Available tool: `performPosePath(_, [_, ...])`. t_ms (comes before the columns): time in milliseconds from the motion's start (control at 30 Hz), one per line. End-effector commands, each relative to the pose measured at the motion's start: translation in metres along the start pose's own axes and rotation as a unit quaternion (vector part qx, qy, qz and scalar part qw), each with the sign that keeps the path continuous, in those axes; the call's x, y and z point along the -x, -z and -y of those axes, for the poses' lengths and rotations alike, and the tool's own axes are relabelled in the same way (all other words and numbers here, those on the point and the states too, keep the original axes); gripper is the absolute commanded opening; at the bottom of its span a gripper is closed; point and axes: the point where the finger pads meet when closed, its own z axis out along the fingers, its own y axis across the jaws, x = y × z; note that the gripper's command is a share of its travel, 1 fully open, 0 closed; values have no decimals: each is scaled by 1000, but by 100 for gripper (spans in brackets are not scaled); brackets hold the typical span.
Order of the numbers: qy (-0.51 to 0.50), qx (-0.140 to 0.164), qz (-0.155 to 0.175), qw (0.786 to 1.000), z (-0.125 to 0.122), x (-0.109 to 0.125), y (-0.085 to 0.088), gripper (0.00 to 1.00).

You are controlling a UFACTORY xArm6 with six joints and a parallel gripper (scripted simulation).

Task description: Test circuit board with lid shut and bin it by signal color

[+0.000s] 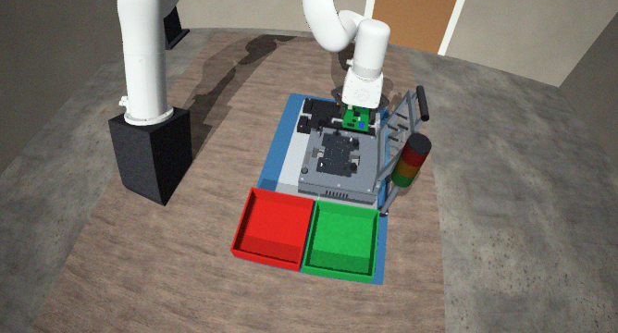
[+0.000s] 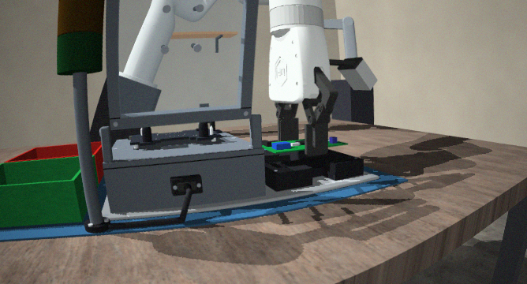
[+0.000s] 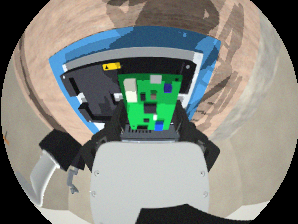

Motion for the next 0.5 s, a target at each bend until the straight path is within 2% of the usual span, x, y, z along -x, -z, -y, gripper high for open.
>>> performPosePath(0, [0,2,-1,1000,-1,-1,3,79])
performPosePath(300, [0,2,-1,1000,-1,-1,5,79])
performPosePath(467, [0,2,-1,1000,-1,-1,18,79])
